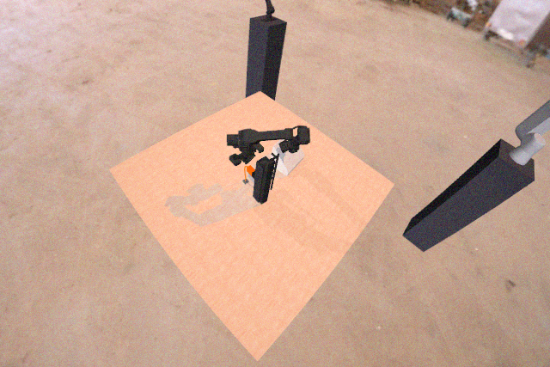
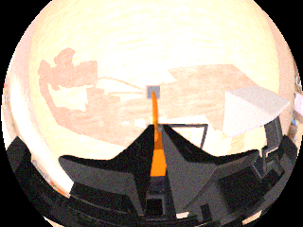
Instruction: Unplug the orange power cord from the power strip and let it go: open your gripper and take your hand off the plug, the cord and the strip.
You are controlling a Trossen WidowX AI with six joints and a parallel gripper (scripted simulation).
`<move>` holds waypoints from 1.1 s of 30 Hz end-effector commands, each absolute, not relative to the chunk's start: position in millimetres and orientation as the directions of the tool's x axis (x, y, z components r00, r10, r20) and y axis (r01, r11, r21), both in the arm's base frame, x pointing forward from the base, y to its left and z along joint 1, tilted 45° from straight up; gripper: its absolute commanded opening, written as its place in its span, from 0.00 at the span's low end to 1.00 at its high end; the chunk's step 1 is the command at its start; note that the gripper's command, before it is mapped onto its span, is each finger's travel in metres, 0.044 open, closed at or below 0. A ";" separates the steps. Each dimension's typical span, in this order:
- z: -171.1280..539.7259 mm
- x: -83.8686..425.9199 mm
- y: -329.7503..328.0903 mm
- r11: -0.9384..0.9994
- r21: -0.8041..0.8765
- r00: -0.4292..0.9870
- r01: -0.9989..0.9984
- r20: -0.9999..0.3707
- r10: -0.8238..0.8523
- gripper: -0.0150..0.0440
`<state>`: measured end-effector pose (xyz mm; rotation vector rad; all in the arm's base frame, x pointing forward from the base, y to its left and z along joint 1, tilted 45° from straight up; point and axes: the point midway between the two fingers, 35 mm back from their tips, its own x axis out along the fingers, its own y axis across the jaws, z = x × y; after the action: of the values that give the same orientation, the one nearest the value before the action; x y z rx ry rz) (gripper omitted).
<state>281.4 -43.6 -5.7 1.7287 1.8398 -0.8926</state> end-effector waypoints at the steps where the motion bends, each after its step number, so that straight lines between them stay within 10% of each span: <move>1: -4.1 282.2 -39.8 0.009 -0.143 -0.109 0.990 -0.714 0.691 0.39; 4: -4.1 282.2 -39.8 0.009 -0.143 -0.109 0.990 -0.714 0.691 0.52; 33: 14.4 285.0 -31.9 0.001 -0.143 -0.103 0.990 -0.713 0.693 0.53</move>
<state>284.8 -35.5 11.3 1.7271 1.8384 -0.8876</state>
